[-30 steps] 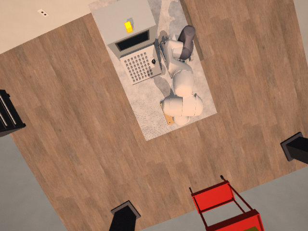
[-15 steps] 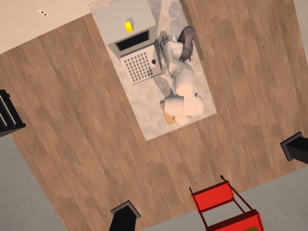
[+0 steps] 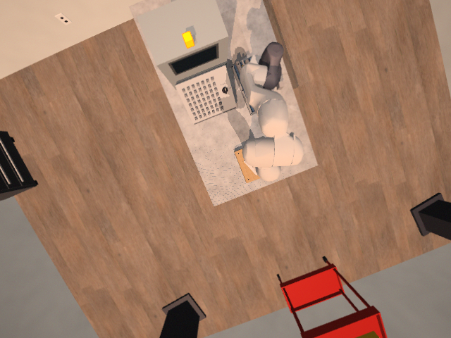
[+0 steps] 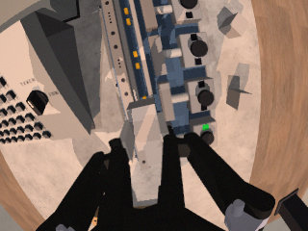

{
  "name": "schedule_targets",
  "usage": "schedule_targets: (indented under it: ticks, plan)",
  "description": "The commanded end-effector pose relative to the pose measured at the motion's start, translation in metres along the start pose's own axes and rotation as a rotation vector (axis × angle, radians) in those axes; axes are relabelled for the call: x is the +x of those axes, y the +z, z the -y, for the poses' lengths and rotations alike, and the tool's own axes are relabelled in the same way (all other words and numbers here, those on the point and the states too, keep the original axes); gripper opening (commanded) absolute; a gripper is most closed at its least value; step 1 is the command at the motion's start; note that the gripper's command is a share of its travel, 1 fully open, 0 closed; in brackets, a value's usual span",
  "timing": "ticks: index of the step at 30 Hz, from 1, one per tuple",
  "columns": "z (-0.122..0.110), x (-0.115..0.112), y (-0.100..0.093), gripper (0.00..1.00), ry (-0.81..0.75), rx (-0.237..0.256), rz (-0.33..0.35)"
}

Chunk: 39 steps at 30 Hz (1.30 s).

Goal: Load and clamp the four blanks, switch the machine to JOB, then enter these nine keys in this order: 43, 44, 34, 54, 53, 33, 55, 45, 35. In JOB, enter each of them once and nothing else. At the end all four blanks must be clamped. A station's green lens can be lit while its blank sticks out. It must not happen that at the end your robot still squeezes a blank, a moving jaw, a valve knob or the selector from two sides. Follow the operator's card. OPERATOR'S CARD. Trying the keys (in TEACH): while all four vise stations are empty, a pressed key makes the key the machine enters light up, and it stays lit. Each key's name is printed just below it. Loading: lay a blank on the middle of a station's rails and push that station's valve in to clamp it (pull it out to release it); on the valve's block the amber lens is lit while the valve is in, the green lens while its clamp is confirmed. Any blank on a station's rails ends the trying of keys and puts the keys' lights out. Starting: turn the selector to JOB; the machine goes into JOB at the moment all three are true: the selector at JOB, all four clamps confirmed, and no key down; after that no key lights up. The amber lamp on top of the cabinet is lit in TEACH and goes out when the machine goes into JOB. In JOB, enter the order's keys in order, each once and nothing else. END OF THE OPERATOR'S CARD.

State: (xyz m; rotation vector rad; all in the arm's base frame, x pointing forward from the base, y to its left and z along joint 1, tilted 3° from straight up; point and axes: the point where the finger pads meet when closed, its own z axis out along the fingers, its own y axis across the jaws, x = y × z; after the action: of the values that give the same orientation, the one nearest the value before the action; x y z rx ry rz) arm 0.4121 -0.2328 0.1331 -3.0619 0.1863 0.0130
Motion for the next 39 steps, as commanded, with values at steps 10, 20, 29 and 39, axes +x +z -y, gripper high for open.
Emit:
schedule_targets:
  ticks: [10, 20, 29, 39]
  plan:
    - [-0.005, 0.004, 0.018, 0.0, 0.018, -0.014, -0.009]
    - [-0.005, 0.004, 0.027, 0.0, 0.018, -0.014, -0.01]
    - [-0.005, 0.004, 0.03, 0.0, 0.018, -0.014, -0.01]
    - [-0.005, 0.004, 0.038, 0.0, 0.018, -0.014, -0.01]
